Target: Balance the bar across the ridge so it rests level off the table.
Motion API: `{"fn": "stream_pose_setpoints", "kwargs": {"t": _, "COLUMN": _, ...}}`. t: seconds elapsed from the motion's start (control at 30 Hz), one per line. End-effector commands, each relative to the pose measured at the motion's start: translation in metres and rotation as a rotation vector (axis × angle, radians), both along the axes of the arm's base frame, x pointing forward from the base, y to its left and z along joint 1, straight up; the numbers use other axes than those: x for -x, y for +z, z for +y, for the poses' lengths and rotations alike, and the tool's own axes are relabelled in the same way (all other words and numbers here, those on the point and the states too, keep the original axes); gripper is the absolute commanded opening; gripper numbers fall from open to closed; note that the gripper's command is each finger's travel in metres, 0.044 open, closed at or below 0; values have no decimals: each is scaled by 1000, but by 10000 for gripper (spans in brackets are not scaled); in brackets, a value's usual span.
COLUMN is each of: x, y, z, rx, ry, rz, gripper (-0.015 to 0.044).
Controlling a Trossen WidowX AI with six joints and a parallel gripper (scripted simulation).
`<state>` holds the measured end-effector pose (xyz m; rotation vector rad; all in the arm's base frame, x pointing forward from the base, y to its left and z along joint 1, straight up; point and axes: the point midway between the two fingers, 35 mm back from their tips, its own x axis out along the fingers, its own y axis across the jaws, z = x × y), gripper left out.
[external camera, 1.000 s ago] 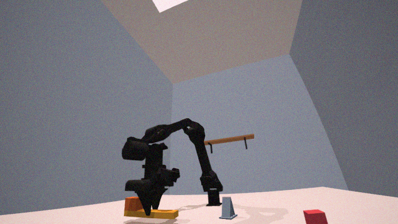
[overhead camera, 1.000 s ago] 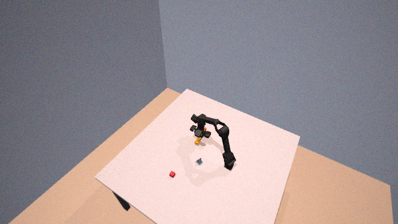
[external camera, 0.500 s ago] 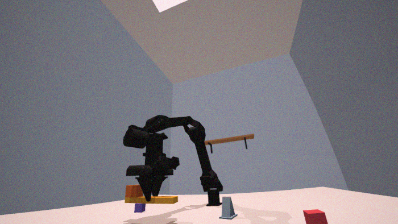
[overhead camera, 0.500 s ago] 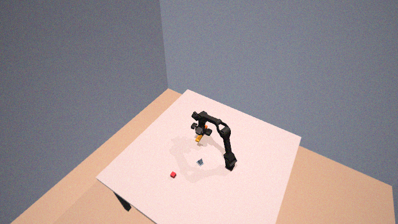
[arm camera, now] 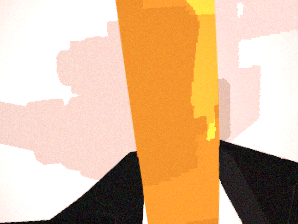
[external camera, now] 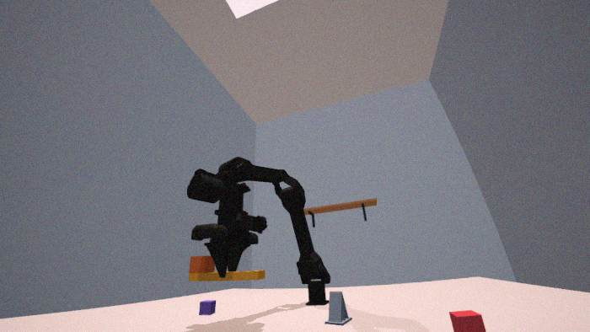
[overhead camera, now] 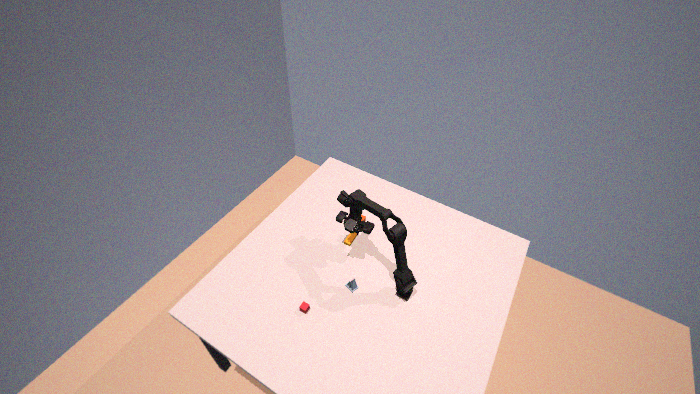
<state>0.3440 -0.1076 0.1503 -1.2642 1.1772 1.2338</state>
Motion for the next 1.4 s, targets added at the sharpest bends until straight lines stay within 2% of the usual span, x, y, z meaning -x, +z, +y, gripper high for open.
{"fn": "stream_pose_setpoints", "kwargs": {"t": 0.0, "x": 0, "y": 13, "z": 1, "rx": 2, "ry": 3, "rz": -18, "gripper": 0}}
{"fn": "stream_pose_setpoints", "kwargs": {"t": 0.7, "x": 9, "y": 16, "z": 74, "rx": 2, "ry": 299, "rz": -15, "gripper": 0}}
{"fn": "stream_pose_setpoints", "kwargs": {"t": 1.37, "x": 40, "y": 16, "z": 147, "rx": 3, "ry": 633, "rz": -12, "gripper": 0}}
